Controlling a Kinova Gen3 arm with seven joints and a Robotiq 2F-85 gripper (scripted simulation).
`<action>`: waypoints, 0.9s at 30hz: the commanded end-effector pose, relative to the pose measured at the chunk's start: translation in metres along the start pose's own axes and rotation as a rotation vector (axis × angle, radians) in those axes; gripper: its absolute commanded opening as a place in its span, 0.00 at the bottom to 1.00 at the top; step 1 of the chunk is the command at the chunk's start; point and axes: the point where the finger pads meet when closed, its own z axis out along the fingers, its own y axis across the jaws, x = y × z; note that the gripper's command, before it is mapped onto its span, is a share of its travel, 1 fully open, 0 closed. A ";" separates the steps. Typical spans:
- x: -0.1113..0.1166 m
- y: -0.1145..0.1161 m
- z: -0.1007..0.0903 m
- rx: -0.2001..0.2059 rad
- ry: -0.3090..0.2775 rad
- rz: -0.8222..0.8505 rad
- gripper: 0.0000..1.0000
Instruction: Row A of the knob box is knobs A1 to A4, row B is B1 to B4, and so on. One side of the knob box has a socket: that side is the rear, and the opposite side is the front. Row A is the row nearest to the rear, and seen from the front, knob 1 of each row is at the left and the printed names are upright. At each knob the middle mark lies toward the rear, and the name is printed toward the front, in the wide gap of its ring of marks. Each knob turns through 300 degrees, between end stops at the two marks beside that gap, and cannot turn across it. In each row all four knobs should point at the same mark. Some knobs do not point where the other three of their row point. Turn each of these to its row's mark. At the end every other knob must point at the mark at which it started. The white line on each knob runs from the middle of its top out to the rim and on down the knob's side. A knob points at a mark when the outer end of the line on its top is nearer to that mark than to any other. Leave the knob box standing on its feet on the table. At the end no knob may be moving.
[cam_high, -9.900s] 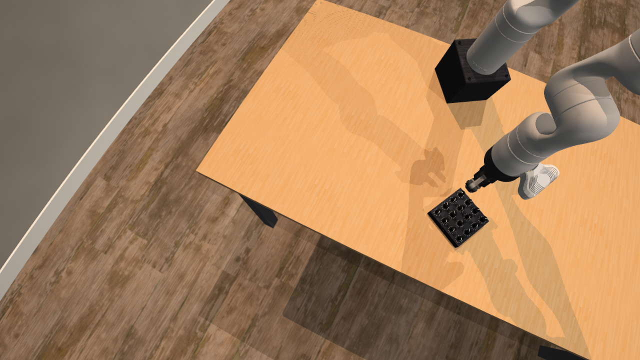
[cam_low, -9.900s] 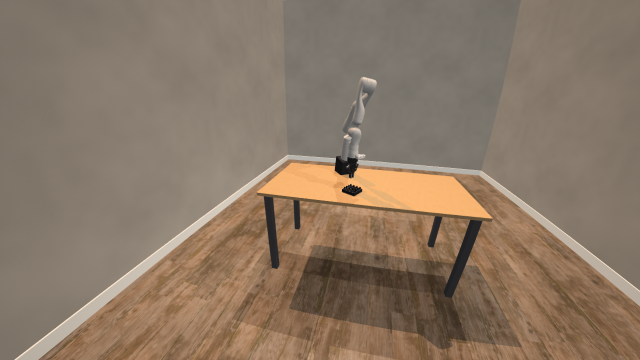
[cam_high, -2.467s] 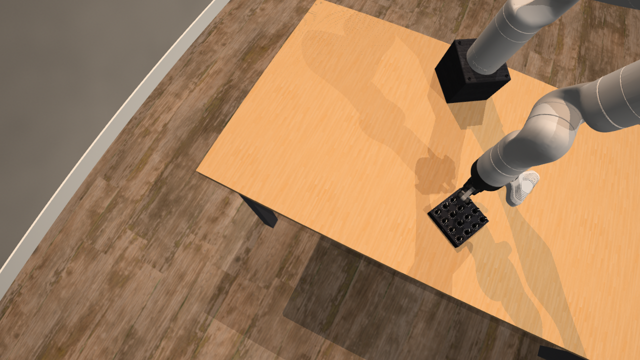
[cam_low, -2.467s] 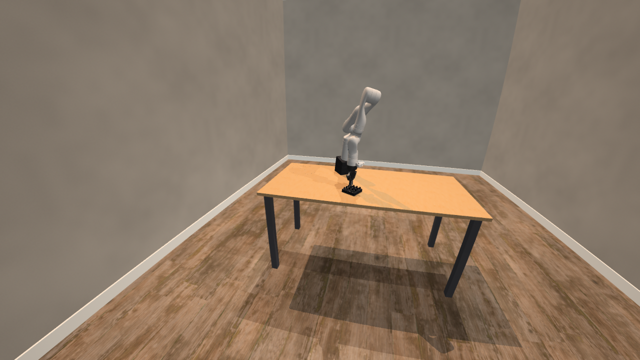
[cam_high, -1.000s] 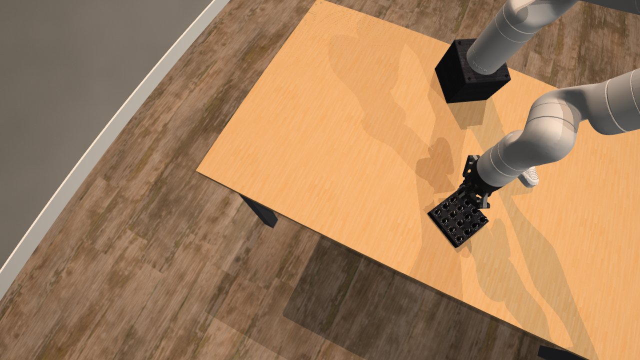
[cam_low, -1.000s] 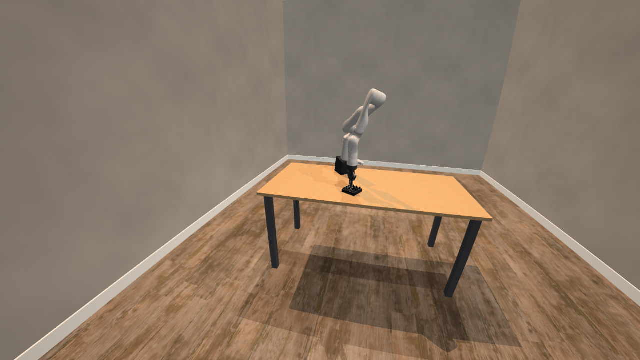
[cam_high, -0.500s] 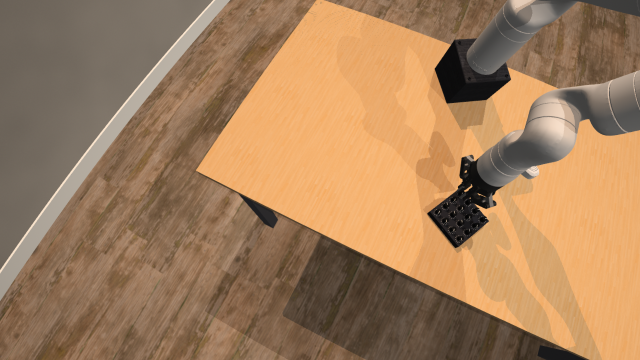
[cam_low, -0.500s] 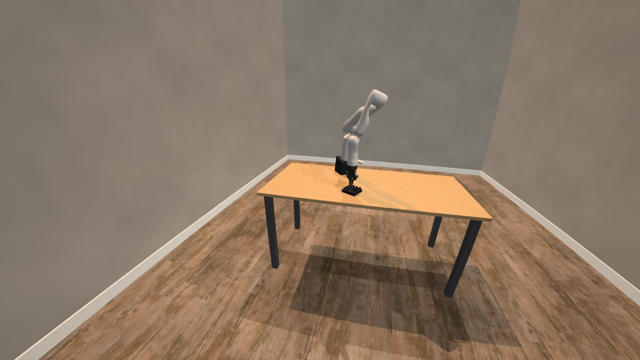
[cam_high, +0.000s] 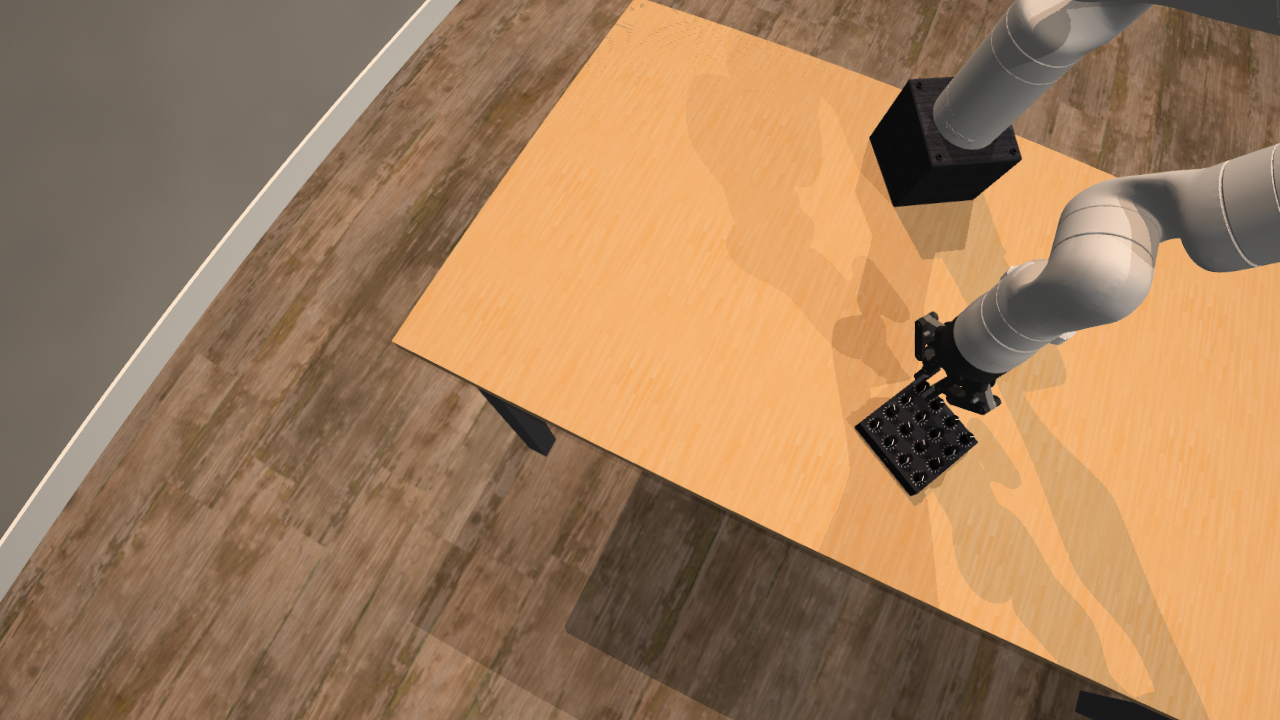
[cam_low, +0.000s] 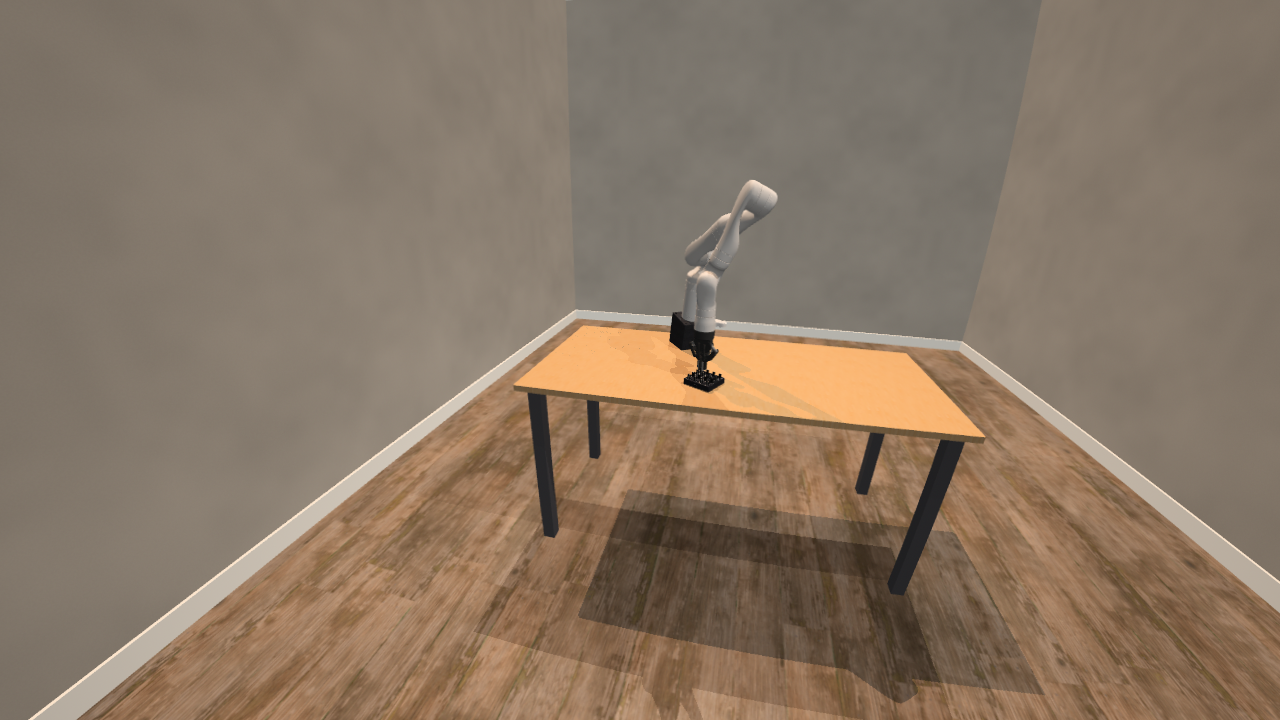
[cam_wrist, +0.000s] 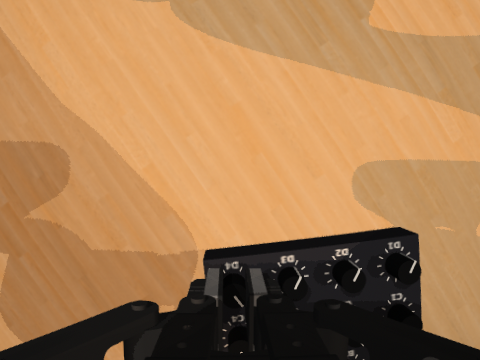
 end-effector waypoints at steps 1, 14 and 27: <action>0.000 0.000 0.000 0.000 -0.002 -0.014 0.08; 0.000 0.000 0.000 0.000 -0.002 -0.119 0.08; 0.000 0.000 0.000 0.000 -0.002 -0.149 0.08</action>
